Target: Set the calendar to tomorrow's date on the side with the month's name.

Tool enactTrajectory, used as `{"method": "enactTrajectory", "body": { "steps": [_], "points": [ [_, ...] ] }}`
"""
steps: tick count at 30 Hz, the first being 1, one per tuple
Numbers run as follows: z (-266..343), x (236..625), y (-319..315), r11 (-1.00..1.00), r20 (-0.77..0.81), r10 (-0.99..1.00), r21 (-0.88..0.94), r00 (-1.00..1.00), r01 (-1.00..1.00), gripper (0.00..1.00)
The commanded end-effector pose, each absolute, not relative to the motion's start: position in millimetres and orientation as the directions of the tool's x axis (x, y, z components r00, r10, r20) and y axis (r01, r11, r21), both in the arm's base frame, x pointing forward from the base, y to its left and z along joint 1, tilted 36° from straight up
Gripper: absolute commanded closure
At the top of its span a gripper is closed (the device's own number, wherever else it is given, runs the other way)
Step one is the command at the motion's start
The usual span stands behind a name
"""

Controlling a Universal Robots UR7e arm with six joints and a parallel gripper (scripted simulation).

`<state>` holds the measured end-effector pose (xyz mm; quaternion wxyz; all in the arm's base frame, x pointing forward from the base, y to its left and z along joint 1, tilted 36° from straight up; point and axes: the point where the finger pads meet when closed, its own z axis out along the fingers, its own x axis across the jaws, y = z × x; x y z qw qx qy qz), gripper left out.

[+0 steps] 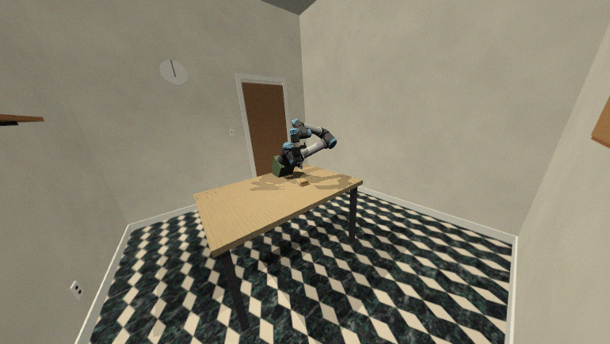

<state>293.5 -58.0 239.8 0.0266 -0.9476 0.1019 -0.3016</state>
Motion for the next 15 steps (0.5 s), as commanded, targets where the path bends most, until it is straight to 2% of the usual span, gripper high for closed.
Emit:
{"method": "enactTrajectory", "body": {
  "steps": [1, 15],
  "points": [
    [221, 294, -41, -0.992, 0.581, -0.125, -0.061, 0.804, -0.11, 0.0],
    [197, 293, -25, -0.999, 0.583, -0.029, -0.003, 0.812, -0.033, 0.0]
  ]
}}
